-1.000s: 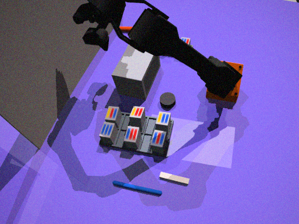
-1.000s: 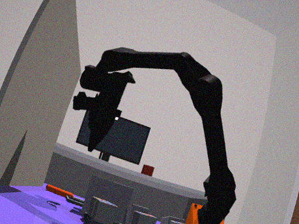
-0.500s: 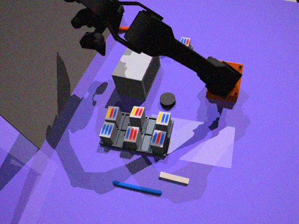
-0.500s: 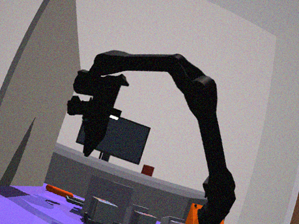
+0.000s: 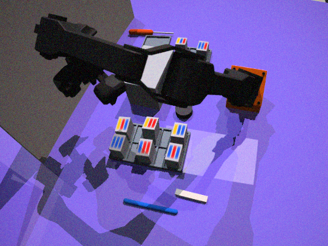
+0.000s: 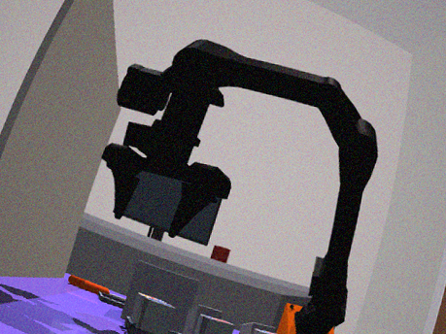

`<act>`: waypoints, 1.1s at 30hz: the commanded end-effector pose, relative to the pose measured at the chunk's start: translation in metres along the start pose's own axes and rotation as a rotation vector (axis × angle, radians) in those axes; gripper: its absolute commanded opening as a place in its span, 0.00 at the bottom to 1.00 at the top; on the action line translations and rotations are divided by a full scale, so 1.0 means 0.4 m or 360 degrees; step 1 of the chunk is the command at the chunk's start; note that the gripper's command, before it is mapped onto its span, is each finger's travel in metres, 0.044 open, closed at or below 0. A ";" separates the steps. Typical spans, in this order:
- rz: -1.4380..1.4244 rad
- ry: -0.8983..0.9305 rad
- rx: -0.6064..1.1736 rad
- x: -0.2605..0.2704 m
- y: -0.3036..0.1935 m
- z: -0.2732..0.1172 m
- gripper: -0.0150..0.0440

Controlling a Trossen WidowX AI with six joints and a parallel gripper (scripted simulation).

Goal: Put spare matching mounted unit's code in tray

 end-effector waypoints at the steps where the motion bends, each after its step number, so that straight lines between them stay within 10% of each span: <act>1: -0.0720 0.0034 -0.0026 0.140 0.097 0.005 1.00; 9: -0.1004 0.0040 -0.0043 0.199 0.128 0.004 1.00; 15: -0.1005 0.0039 -0.0045 0.199 0.130 0.084 0.76; 33: -0.1006 0.0038 -0.0044 0.194 0.131 0.141 0.76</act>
Point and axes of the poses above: the point midway between the two fingers, 35 mm back from their tips, its own z axis out along the fingers, its own x axis across the jaws, y = z × x, the point moved 9 cm from there along -z, back along the fingers, and after that the axes turned 5 degrees about -z, right-handed, at the moved point
